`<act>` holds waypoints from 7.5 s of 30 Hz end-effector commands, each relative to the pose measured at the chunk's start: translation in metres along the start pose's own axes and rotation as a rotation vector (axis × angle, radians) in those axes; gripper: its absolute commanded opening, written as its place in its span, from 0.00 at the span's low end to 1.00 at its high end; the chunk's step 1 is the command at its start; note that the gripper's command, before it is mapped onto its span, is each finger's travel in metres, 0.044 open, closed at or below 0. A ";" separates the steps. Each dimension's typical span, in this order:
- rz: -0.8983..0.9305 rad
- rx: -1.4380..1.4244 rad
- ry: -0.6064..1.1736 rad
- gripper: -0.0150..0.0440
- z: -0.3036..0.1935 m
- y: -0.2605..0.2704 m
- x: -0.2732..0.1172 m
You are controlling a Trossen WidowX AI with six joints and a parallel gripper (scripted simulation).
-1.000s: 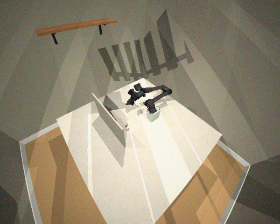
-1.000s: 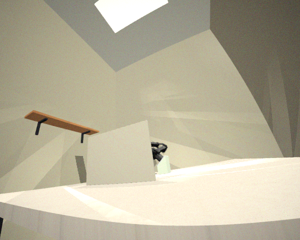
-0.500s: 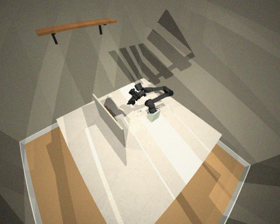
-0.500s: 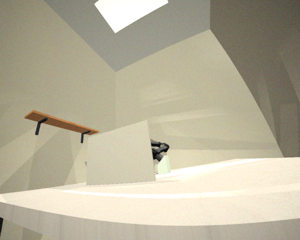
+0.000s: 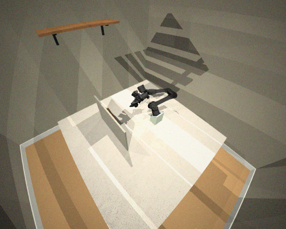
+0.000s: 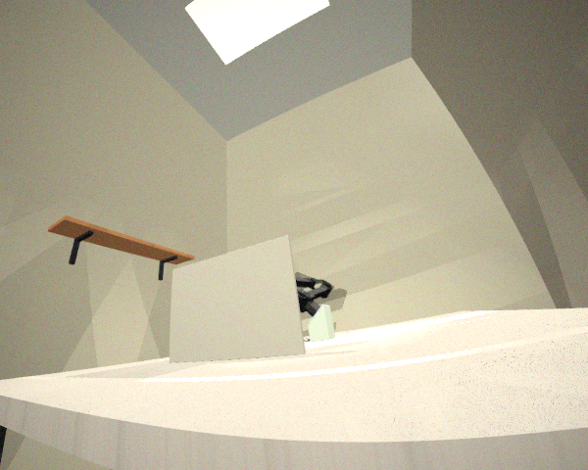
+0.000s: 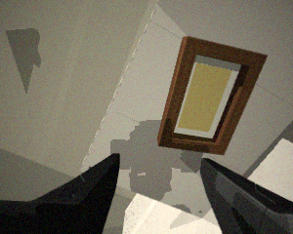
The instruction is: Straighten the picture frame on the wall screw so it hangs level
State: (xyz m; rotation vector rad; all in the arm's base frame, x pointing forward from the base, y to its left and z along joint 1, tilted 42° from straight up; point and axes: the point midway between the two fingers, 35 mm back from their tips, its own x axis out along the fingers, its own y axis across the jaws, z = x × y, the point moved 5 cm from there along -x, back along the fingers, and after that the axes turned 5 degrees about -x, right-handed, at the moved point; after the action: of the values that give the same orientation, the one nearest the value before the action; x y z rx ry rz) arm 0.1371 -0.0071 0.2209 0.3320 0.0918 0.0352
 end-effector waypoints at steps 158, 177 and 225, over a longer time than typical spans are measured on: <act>-0.003 0.133 -0.107 0.69 0.006 -0.040 0.181; -0.003 0.133 -0.107 0.69 0.006 -0.040 0.181; -0.003 0.133 -0.107 0.25 0.006 -0.036 0.181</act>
State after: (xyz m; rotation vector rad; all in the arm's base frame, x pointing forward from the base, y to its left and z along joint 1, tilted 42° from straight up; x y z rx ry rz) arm 0.3182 -0.0364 0.1987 0.4622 -0.0110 0.0036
